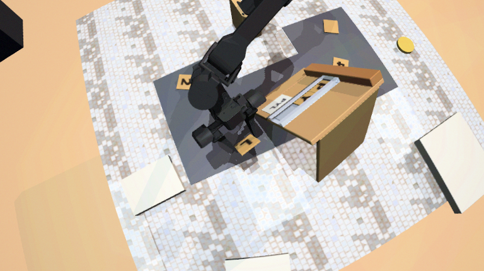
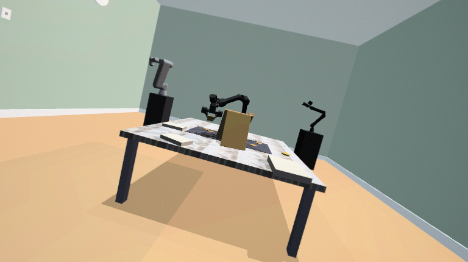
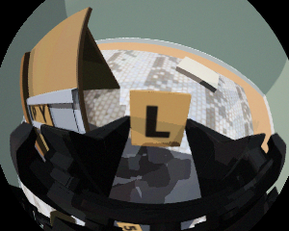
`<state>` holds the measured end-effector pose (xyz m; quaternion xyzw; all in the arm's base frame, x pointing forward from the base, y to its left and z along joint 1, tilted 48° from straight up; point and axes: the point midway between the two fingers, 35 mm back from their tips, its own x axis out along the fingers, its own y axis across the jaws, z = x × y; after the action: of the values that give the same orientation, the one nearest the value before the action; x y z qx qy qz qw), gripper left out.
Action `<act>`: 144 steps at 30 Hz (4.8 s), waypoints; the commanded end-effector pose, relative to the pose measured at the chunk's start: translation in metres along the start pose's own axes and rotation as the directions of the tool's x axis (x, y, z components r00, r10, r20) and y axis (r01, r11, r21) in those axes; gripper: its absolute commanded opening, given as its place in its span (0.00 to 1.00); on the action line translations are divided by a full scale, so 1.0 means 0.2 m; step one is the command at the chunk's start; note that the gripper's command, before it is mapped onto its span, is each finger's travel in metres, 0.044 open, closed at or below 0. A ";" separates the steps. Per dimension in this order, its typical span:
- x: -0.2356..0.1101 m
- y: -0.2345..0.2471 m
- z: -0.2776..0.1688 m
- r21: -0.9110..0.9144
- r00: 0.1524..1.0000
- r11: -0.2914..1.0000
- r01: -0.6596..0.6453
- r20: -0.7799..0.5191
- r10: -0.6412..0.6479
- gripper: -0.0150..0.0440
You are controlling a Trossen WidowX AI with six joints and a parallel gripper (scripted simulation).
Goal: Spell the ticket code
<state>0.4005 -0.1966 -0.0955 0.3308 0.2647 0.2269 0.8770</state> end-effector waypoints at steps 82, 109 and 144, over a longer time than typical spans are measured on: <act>0.00 0.19 -0.01 0.010 1.000 1.000 -0.008 0.002 0.008 0.25; 0.00 0.25 -0.01 0.011 1.000 1.000 -0.009 0.002 0.009 0.25; 0.00 0.34 -0.01 0.013 1.000 1.000 -0.009 0.002 0.009 0.25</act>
<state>0.3855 -0.1511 -0.0505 0.3363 0.2617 0.2317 0.8745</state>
